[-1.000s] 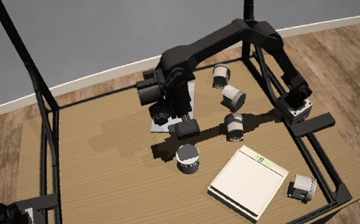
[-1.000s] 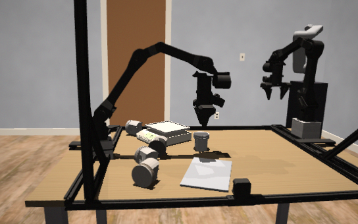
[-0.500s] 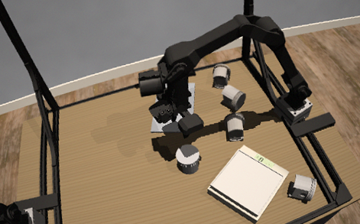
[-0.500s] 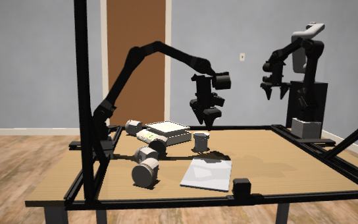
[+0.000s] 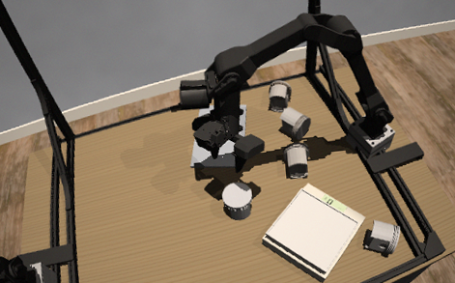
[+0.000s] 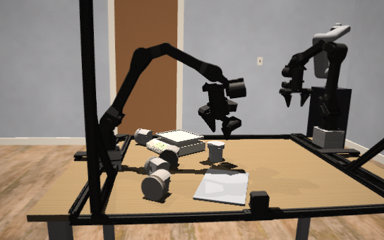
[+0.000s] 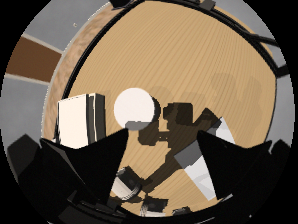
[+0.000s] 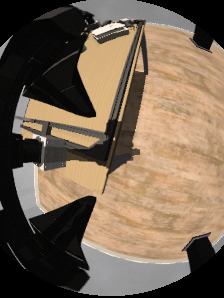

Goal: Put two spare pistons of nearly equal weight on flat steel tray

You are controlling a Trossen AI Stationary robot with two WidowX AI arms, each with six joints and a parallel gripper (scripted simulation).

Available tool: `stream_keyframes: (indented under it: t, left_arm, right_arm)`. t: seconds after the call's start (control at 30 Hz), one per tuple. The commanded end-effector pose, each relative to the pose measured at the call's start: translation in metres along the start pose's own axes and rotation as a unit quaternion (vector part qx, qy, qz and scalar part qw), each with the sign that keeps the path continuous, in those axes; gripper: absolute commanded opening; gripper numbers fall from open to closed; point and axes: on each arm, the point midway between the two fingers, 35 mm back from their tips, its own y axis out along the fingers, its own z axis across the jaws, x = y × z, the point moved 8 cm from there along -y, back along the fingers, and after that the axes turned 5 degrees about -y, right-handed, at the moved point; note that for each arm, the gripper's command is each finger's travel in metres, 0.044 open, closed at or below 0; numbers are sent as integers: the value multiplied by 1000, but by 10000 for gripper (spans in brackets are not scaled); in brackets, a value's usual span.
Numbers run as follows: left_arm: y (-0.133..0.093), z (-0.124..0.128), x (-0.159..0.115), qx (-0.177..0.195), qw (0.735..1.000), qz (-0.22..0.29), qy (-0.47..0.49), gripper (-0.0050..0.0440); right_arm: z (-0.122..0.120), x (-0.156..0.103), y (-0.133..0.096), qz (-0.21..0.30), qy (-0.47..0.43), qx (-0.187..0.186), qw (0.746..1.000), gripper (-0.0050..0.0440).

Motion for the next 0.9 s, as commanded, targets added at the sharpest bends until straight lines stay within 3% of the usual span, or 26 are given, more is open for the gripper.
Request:
stream_keyframes:
  t: [0.0, 0.37, 0.87]
  left_arm:
    - [-1, -2, -6, 18, 999, -23, -35, 378]
    - [0, -10, -13, 62, 986, -79, -130, 378]
    - [5, -24, -21, 125, 943, -158, -264, 378]
  right_arm:
    - [0, 0, 0, 0, 0, 1, 1000, 440]
    - [0, 0, 0, 0, 0, 1, 1000, 440]
    - [0, 0, 0, 0, 0, 1, 1000, 440]
